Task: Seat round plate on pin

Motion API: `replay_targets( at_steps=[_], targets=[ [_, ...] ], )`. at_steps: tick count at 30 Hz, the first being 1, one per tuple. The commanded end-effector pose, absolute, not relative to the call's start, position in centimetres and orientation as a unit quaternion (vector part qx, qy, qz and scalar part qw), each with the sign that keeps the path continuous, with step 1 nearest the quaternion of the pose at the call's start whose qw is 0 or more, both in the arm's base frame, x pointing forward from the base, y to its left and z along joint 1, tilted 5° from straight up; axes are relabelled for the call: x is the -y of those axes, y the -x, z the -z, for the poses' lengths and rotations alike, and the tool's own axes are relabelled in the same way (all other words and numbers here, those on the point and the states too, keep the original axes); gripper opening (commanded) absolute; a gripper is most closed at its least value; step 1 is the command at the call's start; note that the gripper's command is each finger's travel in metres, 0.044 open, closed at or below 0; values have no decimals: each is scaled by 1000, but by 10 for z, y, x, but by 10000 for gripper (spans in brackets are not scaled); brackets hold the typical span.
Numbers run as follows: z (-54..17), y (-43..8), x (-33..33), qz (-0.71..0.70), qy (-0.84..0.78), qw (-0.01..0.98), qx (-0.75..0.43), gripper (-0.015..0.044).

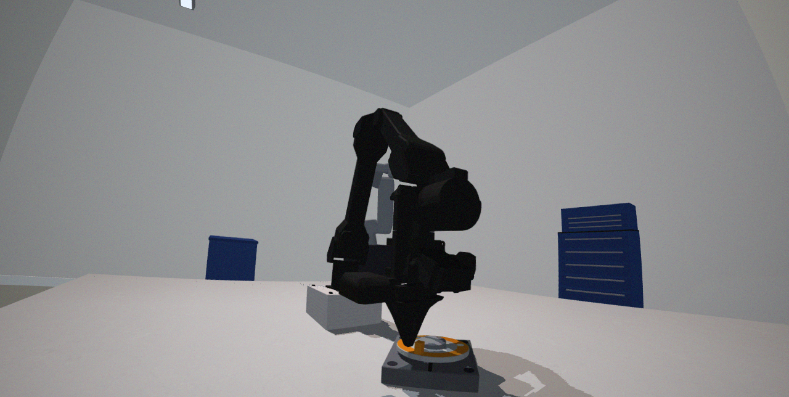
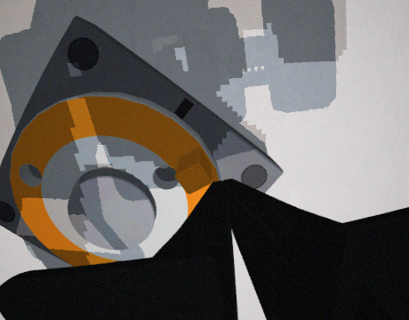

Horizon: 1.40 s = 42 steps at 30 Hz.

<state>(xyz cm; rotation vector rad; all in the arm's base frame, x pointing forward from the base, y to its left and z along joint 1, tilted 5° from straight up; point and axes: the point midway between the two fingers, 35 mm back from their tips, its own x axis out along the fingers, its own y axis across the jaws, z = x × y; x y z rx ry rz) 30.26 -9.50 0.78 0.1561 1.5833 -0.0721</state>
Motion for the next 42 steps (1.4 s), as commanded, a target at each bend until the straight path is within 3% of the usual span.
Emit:
replay_targets(
  at_steps=[1,42],
  targets=[
    [-7,-310,94,32,-72,700,-710,0],
    [-45,-321,95,35,-71,701,-709,0]
  ],
)
